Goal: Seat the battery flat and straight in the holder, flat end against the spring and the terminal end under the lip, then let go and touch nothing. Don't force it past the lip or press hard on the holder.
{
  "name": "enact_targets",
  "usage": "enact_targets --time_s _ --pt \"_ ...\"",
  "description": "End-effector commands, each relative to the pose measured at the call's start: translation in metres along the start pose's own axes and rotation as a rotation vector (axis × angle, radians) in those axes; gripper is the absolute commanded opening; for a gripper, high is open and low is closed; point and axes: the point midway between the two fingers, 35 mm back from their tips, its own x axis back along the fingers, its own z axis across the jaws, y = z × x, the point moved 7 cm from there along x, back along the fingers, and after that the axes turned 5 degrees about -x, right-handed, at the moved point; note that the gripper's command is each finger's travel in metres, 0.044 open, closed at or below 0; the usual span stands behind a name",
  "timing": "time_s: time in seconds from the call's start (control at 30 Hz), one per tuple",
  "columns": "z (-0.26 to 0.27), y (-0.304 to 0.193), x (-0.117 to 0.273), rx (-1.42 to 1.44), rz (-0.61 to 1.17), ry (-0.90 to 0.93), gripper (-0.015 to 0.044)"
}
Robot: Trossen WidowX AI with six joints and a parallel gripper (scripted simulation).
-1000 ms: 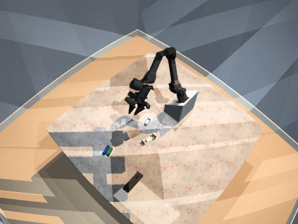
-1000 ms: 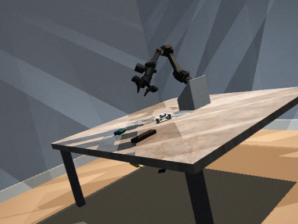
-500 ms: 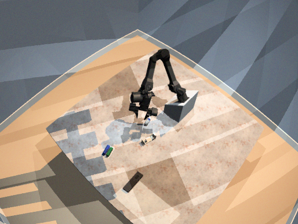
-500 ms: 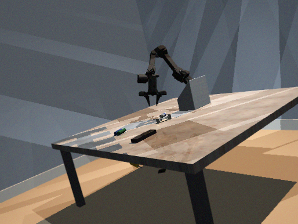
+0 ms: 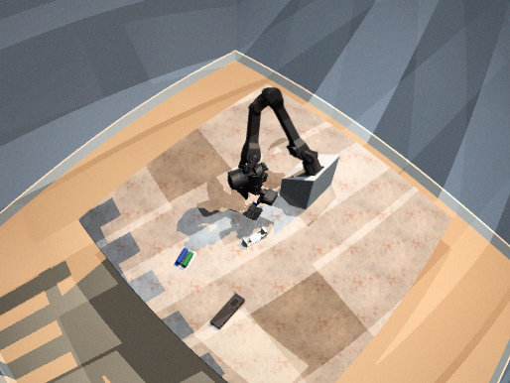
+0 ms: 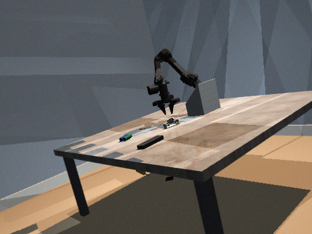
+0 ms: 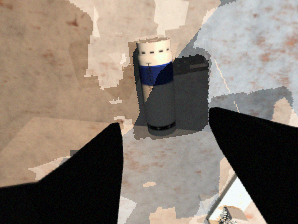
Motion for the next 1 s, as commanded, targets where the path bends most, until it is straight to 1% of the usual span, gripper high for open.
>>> enact_targets --time_s 0.0,0.97 --pt "-0.002 0.002 -0.003 -0.012 -0.016 -0.001 0.0236" --pt "-0.002 0.004 -0.05 -0.011 -0.017 0.001 0.0236"
